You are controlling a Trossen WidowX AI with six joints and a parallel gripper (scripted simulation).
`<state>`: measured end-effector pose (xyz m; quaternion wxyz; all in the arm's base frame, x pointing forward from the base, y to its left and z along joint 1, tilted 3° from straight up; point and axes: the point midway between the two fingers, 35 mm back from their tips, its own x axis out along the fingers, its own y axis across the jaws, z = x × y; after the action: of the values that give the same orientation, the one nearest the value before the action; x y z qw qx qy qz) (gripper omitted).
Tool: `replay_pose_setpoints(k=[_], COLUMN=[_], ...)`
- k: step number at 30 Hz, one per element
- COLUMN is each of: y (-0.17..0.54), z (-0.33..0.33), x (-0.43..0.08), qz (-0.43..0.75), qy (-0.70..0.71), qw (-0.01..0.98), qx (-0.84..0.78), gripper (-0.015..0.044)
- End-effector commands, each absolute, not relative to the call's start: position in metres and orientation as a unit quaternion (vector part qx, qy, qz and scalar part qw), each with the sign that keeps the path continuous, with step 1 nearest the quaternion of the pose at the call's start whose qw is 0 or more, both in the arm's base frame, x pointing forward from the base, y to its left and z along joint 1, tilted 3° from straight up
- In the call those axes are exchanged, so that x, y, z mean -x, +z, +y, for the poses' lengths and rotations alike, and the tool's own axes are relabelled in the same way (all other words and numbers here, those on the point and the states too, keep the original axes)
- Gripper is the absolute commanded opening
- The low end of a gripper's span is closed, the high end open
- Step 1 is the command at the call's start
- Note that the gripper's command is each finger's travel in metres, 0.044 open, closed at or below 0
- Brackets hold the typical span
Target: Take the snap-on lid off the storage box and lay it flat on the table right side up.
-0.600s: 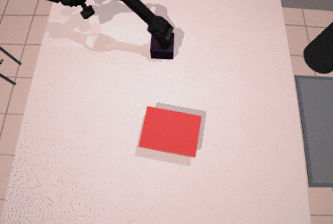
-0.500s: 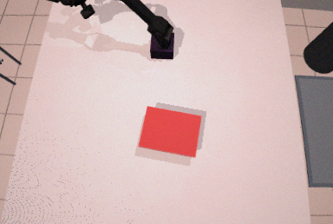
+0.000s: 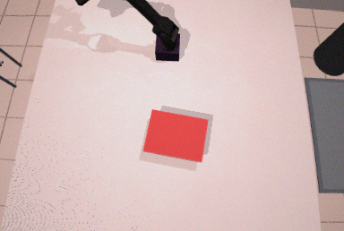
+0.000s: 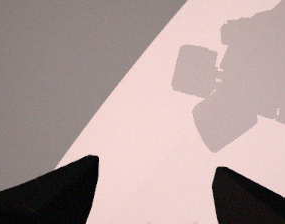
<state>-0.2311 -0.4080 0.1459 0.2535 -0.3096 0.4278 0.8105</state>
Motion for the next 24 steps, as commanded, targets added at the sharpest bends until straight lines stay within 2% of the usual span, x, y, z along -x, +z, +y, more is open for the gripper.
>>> replay_pose_setpoints(k=[1, 12, 17, 19, 24], y=[0.152, 0.171, 0.178, 0.179, 0.187], z=[-0.423, -0.436, -0.416, -0.411, -0.370], x=[0.188, 0.025, -0.059, -0.071, -0.149], qz=[0.414, 0.356, 0.311, 0.304, 0.249], qy=[0.818, 0.820, 0.806, 0.803, 0.774], qw=[0.211, 0.036, -0.061, -0.076, -0.186], qx=[0.339, 0.446, 0.500, 0.506, 0.552], gripper=[0.0235, 0.0235, 0.0235, 0.0235, 0.0235])
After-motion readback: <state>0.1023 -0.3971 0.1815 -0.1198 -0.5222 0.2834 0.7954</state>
